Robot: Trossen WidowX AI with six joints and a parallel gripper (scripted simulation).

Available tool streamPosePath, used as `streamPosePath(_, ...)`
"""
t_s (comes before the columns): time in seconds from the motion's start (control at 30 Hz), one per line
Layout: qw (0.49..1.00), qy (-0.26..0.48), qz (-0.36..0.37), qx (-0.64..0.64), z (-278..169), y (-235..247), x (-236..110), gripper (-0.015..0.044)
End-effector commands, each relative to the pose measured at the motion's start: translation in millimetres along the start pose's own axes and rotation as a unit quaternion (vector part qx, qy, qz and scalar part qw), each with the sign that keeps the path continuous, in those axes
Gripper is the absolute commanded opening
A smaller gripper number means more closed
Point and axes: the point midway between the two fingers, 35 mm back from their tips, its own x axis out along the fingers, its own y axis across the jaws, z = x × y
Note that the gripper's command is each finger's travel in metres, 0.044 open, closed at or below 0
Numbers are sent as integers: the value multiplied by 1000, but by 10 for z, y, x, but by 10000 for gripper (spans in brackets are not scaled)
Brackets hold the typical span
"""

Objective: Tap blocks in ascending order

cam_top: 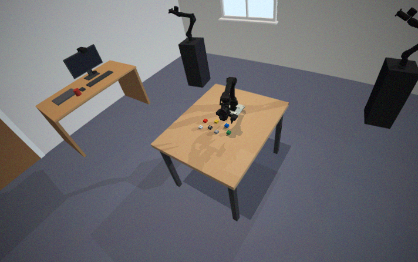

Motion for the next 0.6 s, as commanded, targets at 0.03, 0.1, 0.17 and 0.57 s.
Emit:
streamPosePath(0.03,1000,-1,2,4,47,47,-7,400)
streamPosePath(0.1,1000,-1,2,4,47,47,-7,400)
streamPosePath(0.17,1000,-1,2,4,47,47,-7,400)
streamPosePath(0.57,1000,-1,1,4,61,26,-7,400)
